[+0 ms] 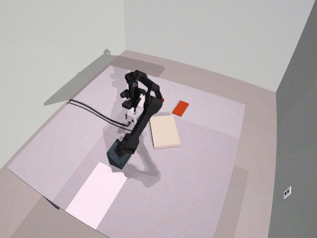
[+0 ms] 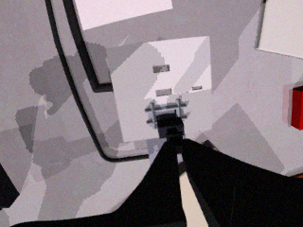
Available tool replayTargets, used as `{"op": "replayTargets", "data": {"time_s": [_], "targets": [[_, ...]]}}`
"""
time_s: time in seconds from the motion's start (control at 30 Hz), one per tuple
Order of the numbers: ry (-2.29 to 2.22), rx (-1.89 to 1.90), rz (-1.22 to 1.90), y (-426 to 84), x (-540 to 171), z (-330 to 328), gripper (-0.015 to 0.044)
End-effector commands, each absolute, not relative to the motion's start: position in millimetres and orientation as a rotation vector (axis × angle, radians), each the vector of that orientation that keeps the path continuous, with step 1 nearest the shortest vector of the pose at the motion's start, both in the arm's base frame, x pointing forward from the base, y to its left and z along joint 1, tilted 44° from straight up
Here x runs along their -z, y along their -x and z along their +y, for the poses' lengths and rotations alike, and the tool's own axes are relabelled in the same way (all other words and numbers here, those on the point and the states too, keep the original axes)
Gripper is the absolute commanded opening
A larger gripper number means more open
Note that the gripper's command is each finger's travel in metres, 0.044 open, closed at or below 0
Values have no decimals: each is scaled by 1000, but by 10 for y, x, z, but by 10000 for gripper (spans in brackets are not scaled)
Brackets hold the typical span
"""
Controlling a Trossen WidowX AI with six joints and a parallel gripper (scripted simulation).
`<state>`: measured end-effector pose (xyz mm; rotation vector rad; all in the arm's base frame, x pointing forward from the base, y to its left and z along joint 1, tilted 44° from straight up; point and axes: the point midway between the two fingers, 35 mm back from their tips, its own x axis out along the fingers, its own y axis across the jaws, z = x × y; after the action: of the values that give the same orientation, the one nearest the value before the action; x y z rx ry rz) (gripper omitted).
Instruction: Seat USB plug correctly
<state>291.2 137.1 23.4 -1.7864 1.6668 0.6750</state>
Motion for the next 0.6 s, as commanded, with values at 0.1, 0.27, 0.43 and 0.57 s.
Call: {"op": "replayTargets", "data": {"time_s": [0.1,0.27,0.43,0.57], "targets": [[1794,-674,1667,-2921,-232,1353,0],[1794,-674,1667,-2922,-228,1349,0],[1794,-674,1667,-2922,-223,1345,0],[1794,-674,1667,-2923,-220,1342,0]]}}
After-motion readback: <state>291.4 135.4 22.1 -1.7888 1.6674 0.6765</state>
